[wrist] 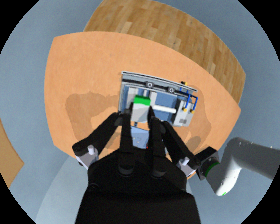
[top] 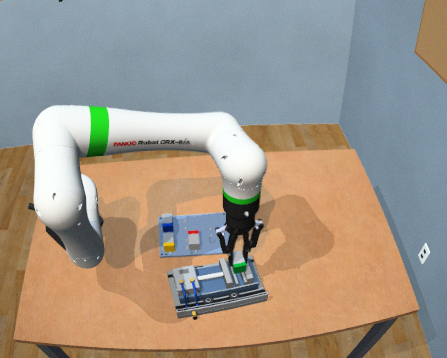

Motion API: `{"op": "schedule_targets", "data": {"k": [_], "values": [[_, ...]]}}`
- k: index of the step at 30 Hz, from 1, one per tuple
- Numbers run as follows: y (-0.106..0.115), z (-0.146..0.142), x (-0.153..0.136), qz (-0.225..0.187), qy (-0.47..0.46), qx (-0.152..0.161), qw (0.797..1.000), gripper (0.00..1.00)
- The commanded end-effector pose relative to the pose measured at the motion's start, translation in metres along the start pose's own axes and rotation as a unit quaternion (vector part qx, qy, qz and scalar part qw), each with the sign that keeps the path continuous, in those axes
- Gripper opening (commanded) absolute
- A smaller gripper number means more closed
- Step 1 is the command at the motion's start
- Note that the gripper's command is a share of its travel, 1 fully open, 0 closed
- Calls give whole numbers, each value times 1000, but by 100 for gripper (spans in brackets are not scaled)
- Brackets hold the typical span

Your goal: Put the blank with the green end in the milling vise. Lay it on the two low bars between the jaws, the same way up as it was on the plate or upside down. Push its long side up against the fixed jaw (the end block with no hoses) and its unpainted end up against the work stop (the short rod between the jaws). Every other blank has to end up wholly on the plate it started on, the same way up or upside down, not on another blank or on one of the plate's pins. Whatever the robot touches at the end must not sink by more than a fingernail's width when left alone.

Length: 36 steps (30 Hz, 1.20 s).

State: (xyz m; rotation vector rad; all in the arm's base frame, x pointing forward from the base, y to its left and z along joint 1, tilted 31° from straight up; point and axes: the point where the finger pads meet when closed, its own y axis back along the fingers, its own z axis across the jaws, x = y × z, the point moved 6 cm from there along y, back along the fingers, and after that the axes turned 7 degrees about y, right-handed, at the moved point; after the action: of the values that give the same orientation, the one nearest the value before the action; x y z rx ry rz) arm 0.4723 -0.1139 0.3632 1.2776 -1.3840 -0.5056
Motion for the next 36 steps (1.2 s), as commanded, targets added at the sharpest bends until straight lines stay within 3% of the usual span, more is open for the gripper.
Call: {"op": "schedule_targets", "data": {"k": [1,10,25,36], "values": [[1,0,0,0,0,1,1000,10],[1,0,0,0,0,1,1000,10],[-29,0,-2,0,0,1,1000,10],[-29,0,-2,0,0,1,1000,10]]}}
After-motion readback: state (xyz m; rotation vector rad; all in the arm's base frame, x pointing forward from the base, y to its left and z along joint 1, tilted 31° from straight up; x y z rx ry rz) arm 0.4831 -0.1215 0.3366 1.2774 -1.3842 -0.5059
